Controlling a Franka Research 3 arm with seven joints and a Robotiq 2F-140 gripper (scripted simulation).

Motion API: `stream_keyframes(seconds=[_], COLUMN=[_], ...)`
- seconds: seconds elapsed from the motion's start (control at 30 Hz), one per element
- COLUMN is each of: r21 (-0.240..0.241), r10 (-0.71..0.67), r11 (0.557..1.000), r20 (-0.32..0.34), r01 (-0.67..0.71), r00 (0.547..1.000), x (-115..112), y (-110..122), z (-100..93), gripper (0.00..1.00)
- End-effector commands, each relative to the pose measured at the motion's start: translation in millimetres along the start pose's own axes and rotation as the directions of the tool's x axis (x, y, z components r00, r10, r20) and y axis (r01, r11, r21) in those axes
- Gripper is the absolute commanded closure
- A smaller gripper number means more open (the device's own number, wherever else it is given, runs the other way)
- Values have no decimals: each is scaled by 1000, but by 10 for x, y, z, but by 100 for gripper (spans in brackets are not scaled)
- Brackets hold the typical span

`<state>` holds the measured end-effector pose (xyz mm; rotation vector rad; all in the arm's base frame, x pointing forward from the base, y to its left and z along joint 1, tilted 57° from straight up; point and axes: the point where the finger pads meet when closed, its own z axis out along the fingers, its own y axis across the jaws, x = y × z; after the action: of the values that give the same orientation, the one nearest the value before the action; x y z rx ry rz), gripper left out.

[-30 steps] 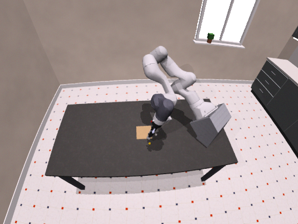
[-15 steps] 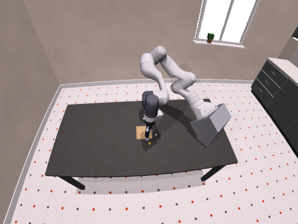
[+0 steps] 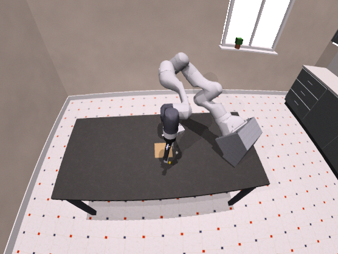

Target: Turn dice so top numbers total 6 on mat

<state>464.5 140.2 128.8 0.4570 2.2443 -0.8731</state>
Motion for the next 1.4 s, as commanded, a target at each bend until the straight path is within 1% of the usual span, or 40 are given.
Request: stream_keyframes(seconds=[0.0, 0.1, 0.17, 0.2, 0.47, 0.67, 0.73, 0.8, 1.0, 1.23, 1.3, 1.33, 1.37], r21=[-1, -1, -1, 0, 1, 2, 2, 3, 3, 4, 4, 4, 4], r10=[173, 220, 220, 265, 388, 480, 480, 530, 609, 698, 698, 709, 739], r11=[985, 976, 976, 964, 922, 877, 877, 848, 793, 716, 716, 705, 674], r20=[-1, -1, -1, -1, 0, 0, 0, 1, 2, 3, 3, 3, 3], r01=[-173, -220, -220, -265, -388, -480, -480, -530, -609, -698, -698, -709, -739], r00=[985, 976, 976, 964, 922, 877, 877, 848, 793, 716, 716, 705, 674], x=[16, 19, 19, 21, 28, 34, 34, 37, 42, 49, 49, 50, 53], y=[9, 8, 8, 7, 4, 2, 2, 1, -2, -5, -5, -6, -7], z=[45, 59, 59, 73, 112, 143, 143, 161, 190, 225, 225, 230, 243], gripper=[0, 0, 0, 0, 0, 0, 0, 0, 0, 0, 0, 0, 0])
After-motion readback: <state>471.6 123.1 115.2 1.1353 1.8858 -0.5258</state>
